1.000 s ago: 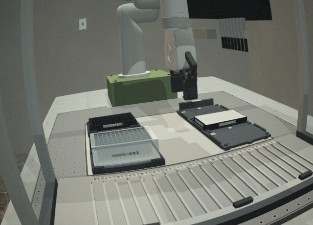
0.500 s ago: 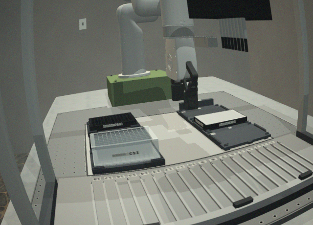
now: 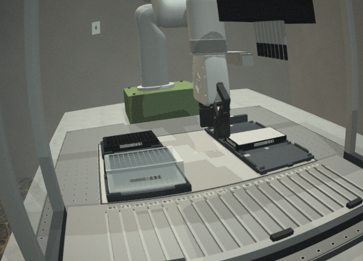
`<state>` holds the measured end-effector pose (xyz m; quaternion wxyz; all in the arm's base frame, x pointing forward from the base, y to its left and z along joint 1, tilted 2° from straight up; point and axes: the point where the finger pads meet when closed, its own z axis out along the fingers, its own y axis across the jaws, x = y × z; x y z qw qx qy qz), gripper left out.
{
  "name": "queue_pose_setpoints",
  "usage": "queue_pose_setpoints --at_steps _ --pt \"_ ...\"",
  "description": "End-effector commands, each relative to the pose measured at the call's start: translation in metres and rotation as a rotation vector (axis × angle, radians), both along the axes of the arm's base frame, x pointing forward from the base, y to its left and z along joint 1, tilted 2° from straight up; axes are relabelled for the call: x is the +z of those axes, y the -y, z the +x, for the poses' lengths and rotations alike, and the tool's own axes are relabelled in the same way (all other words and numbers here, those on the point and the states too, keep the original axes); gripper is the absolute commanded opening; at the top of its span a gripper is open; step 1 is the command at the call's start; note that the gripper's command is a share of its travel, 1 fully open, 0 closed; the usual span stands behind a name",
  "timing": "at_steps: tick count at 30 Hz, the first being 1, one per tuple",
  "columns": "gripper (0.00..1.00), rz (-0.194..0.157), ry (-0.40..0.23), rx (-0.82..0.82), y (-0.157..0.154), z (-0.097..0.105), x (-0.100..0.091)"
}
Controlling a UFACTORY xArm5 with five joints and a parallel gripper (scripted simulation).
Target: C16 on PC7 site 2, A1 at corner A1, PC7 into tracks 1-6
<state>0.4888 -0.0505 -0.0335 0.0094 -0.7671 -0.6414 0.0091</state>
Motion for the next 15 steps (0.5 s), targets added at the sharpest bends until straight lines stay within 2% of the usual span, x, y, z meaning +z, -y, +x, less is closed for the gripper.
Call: queue_pose_setpoints --at_steps 1,15 --pt "1.00 0.000 0.004 0.000 0.000 0.002 -0.005" --pt "1.00 0.000 0.004 0.000 0.000 0.001 -0.020"
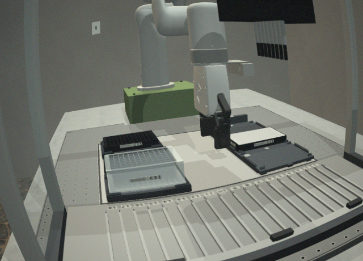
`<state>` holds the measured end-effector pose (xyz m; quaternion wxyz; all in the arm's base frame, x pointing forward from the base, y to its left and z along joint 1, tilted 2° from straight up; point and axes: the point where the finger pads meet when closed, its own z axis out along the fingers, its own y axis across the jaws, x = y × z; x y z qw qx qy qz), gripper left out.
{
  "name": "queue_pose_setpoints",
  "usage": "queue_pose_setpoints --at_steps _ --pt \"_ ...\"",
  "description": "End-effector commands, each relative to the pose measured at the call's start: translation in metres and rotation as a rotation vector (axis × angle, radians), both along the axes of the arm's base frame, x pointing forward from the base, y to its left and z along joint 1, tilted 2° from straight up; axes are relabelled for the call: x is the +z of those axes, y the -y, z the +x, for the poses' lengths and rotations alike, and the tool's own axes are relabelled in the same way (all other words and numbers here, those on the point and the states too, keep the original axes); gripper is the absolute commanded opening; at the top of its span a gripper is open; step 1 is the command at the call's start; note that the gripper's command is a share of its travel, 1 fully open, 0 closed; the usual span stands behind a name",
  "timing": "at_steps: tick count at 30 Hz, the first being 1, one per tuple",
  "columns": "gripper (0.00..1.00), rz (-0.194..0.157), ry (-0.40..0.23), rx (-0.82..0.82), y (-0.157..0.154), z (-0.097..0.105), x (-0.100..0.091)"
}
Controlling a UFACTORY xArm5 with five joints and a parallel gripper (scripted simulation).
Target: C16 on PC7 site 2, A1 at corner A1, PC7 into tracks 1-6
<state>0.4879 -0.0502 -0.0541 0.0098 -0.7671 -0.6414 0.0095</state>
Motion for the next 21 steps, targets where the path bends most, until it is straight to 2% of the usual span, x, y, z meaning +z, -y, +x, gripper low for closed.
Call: queue_pose_setpoints --at_steps 1,21 --pt "1.00 -0.001 0.005 0.000 0.0002 0.0021 0.0009" --pt "1.00 -0.001 0.005 0.000 0.0001 0.0019 -0.0084"
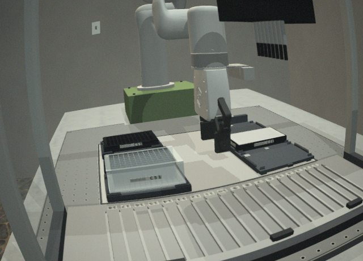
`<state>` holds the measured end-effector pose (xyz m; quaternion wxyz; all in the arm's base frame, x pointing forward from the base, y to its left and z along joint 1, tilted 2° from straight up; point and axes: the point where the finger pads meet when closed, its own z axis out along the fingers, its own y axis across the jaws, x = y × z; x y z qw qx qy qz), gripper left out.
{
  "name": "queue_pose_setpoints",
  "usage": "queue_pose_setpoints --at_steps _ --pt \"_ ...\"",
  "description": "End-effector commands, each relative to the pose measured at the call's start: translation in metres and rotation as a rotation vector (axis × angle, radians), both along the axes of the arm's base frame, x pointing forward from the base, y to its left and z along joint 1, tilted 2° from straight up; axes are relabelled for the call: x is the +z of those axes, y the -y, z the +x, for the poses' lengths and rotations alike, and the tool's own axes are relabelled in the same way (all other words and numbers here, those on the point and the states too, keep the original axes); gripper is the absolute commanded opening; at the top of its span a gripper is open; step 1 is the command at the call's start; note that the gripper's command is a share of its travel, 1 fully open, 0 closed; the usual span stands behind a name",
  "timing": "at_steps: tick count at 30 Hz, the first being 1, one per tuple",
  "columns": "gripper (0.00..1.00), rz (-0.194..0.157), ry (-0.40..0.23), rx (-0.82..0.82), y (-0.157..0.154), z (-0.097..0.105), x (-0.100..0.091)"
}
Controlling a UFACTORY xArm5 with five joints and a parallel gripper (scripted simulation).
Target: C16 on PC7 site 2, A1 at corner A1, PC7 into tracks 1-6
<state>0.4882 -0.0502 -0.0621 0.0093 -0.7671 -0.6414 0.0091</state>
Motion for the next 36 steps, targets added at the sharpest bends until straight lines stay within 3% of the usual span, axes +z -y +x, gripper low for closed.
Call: queue_pose_setpoints --at_steps 1,36 --pt "1.00 0.000 0.004 0.000 0.000 0.002 -0.001" --pt "1.00 -0.001 0.004 0.000 -0.003 0.002 -0.011"
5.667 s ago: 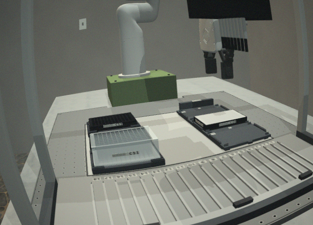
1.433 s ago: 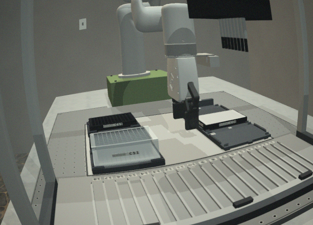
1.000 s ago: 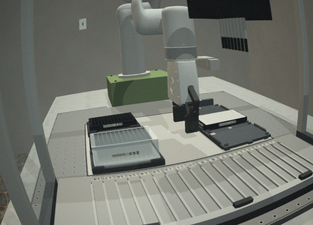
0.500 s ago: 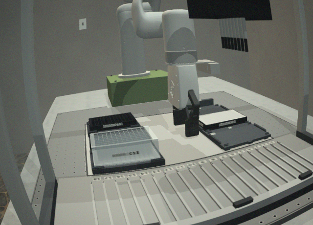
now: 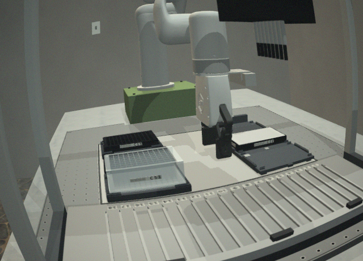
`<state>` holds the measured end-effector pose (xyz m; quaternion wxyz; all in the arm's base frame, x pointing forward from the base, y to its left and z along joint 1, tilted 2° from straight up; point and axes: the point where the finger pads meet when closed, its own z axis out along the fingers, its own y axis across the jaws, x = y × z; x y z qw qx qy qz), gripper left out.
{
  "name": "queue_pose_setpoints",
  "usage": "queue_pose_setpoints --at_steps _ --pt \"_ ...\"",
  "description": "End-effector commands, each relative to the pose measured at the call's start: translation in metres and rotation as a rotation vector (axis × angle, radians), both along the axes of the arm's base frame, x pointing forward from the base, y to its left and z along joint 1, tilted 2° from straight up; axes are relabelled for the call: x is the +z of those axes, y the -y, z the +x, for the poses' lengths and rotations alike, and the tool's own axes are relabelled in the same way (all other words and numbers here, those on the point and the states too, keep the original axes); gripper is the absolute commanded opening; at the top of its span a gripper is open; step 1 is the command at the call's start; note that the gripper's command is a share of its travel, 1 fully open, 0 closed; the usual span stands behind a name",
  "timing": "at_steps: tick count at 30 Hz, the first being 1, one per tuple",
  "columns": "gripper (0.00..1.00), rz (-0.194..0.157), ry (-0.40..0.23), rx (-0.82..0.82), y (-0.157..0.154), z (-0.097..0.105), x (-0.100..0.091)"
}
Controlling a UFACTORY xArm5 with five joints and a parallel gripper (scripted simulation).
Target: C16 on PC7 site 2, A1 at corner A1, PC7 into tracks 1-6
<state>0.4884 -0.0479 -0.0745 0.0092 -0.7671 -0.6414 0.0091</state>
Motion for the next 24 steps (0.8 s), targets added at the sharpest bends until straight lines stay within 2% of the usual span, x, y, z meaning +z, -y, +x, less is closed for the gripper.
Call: queue_pose_setpoints --at_steps 1,24 --pt "1.00 0.000 0.004 0.000 -0.0011 0.0018 0.0013" --pt "1.00 -0.001 0.004 0.000 -0.0109 0.0036 0.0014"
